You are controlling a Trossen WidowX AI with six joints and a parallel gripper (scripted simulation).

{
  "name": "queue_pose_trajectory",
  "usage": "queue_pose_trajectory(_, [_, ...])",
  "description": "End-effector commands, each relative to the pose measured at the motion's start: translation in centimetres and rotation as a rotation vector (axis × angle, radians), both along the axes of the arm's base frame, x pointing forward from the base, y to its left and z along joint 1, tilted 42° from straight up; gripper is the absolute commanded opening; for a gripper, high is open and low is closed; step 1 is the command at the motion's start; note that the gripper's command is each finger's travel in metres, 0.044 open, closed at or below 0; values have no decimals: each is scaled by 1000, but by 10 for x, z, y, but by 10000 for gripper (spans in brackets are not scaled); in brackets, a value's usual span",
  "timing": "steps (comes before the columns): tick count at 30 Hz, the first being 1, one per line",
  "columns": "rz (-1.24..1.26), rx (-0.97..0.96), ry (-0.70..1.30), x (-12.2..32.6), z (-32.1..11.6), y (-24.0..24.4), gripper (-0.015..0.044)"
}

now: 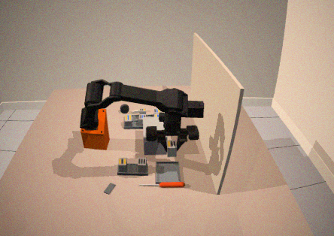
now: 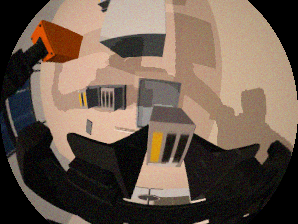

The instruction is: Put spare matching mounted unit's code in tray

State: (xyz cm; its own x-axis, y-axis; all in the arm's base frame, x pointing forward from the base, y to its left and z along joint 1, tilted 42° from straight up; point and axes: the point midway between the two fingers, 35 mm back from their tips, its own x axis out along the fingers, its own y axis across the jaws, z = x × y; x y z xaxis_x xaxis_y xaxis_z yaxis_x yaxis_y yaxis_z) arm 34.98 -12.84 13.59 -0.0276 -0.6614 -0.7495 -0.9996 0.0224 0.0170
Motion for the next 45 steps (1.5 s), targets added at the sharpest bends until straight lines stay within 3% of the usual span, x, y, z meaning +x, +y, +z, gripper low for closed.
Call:
queue_pose_trajectory(1, [1,-1,10,-1,-6,-4,0])
queue_pose_trajectory(45, [1,-4,10,-4,-37,-34,0])
